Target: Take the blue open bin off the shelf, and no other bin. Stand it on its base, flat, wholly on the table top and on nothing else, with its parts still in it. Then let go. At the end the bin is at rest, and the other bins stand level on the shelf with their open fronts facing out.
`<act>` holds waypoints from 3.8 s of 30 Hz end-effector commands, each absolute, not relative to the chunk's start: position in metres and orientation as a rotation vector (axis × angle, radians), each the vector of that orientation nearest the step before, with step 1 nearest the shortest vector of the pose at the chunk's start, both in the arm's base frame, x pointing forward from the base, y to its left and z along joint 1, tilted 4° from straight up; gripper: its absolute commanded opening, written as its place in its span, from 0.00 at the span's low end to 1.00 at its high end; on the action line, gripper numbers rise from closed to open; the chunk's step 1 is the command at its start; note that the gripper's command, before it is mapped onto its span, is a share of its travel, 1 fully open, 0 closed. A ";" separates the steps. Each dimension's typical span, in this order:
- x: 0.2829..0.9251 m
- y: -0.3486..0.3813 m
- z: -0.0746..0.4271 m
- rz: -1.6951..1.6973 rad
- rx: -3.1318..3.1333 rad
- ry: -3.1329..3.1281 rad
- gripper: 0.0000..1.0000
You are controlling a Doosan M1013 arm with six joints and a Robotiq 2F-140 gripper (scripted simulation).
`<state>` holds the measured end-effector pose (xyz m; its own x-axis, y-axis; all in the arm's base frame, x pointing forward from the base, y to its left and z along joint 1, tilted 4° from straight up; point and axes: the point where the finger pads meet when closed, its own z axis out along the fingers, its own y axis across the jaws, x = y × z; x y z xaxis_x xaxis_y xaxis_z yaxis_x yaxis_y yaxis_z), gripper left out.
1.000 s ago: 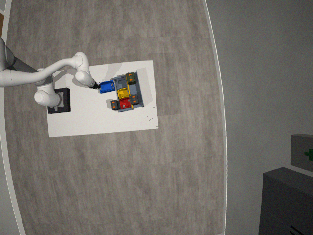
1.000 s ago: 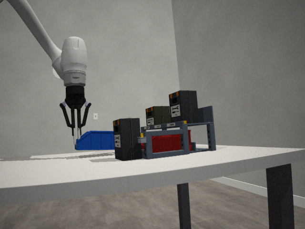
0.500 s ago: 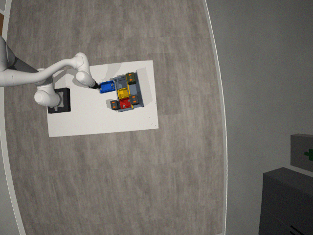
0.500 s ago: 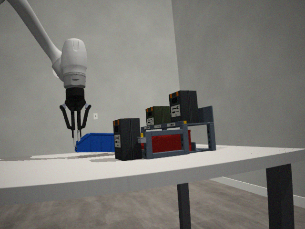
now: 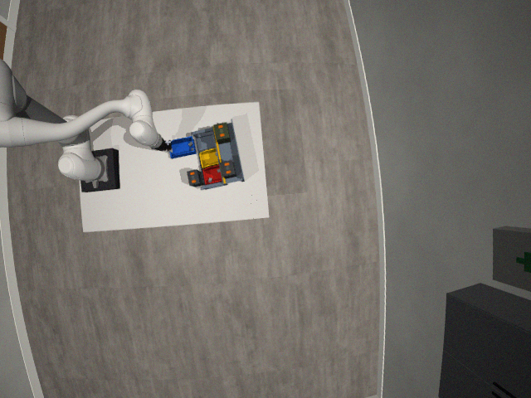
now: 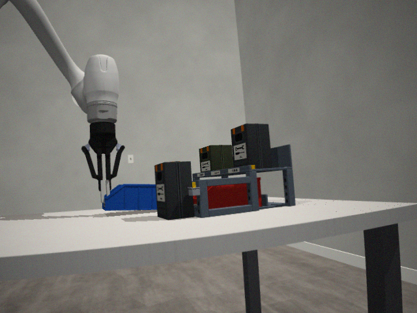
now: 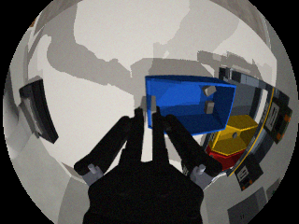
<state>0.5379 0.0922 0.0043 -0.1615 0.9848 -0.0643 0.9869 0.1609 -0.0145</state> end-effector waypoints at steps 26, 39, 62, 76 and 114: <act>0.538 0.092 -0.005 -0.080 2.007 2.362 0.00; 0.538 0.091 -0.012 -0.080 2.007 2.362 0.00; 0.539 0.091 -0.011 -0.080 2.007 2.362 0.57; 0.539 0.091 -0.011 -0.080 2.007 2.362 0.57; 0.539 0.091 -0.011 -0.080 2.007 2.362 0.57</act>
